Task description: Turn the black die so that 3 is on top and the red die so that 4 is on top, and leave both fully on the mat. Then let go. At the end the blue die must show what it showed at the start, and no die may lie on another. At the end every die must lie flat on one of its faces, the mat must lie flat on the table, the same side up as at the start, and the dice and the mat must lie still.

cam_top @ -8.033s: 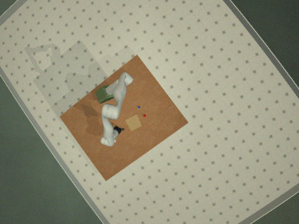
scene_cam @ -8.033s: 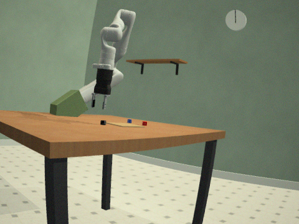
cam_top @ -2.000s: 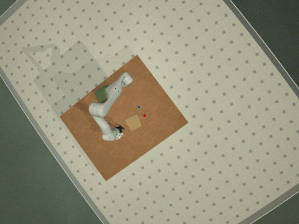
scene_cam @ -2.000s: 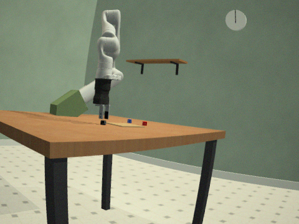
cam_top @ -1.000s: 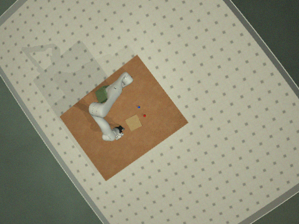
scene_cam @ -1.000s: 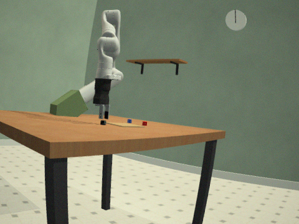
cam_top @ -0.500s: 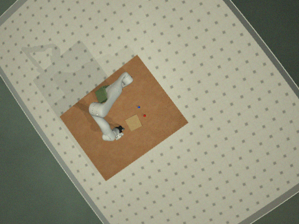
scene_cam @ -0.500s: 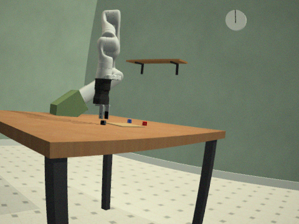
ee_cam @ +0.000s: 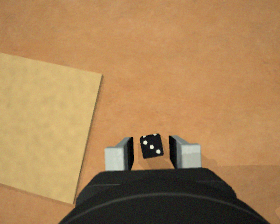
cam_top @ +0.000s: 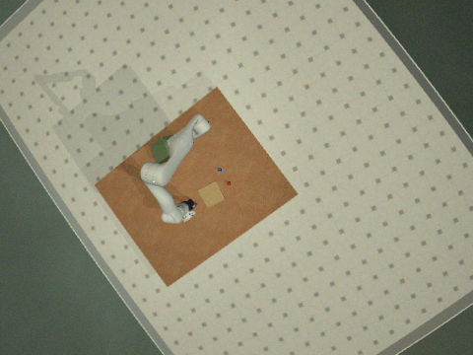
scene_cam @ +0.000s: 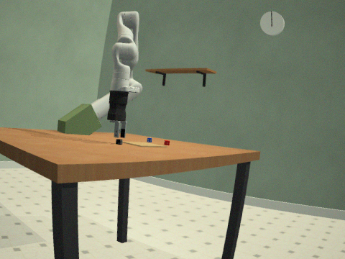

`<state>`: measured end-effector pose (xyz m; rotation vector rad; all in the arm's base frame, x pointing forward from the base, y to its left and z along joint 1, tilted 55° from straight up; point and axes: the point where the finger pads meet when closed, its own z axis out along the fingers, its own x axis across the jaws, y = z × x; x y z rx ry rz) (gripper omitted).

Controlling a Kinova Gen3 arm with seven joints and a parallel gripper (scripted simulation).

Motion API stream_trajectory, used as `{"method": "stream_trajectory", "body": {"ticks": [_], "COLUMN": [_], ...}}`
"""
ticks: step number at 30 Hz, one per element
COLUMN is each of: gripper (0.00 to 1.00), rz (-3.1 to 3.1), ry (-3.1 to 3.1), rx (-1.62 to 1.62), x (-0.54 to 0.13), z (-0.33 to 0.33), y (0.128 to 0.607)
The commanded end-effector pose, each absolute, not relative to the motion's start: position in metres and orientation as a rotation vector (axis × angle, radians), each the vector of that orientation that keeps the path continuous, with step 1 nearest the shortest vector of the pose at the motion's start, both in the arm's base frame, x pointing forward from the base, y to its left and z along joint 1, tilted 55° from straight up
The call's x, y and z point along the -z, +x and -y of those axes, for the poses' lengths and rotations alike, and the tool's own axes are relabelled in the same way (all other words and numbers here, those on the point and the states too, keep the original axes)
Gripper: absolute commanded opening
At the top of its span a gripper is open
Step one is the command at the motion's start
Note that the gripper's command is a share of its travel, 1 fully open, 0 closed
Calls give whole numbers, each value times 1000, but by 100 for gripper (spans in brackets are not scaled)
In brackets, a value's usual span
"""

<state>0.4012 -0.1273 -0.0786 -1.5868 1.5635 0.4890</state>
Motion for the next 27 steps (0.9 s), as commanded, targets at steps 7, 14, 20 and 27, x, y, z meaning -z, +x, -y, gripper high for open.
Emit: {"method": "stream_trajectory", "body": {"ticks": [7, 14, 20, 27], "gripper": [70, 70, 70, 70], "rz": [-1565, -1565, -1565, -1565], "ry": [-1587, -1587, -1587, -1587], "rx": [-487, -487, -487, -487], "x": [78, 79, 81, 88], "z": [128, 128, 124, 116], "y": [401, 401, 403, 406]}}
